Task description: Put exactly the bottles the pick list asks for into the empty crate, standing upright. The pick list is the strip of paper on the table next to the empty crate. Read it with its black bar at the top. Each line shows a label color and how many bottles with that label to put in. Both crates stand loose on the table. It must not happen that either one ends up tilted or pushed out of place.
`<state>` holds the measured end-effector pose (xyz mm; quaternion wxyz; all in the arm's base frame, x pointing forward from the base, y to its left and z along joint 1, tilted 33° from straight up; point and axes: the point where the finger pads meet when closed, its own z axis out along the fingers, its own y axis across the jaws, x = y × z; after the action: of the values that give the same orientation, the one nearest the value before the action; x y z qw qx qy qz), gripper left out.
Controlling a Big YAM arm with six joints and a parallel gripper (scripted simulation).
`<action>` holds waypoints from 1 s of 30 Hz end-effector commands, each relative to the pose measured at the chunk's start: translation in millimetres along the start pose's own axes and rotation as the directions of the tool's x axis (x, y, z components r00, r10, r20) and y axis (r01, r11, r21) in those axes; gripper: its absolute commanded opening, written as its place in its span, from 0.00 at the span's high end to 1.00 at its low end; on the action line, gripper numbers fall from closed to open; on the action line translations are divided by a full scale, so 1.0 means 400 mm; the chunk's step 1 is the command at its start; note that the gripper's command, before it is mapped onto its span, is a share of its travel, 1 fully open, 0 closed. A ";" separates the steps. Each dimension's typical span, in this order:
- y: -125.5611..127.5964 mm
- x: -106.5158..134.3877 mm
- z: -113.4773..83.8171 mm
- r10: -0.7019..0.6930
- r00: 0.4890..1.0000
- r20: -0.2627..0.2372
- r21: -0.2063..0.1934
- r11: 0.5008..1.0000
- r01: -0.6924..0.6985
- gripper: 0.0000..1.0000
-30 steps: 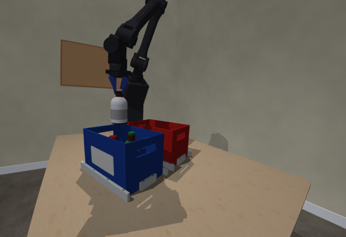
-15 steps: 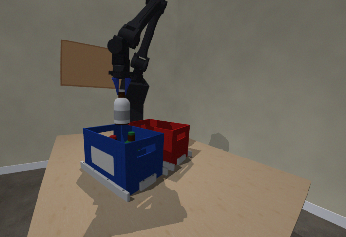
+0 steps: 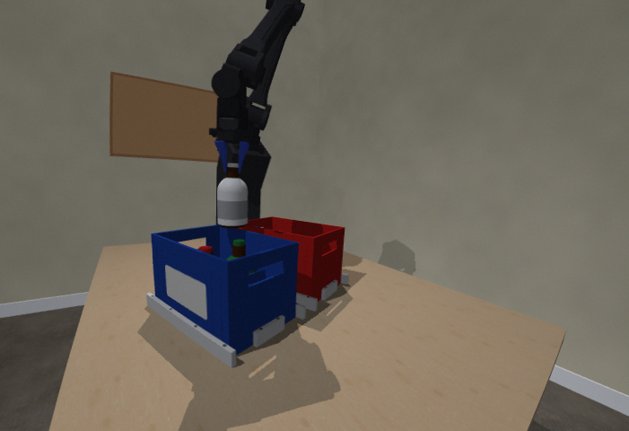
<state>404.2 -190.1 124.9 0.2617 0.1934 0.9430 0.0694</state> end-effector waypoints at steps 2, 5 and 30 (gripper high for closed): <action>0.020 -0.086 -0.077 0.007 0.996 0.084 0.015 1.000 -0.009 1.00; 0.028 -0.086 -0.076 0.005 0.997 0.083 0.013 1.000 -0.006 1.00; 0.156 -0.093 -0.076 0.001 0.997 0.083 0.004 1.000 -0.002 1.00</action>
<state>420.4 -147.4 134.9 0.2576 0.1981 0.9434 0.0661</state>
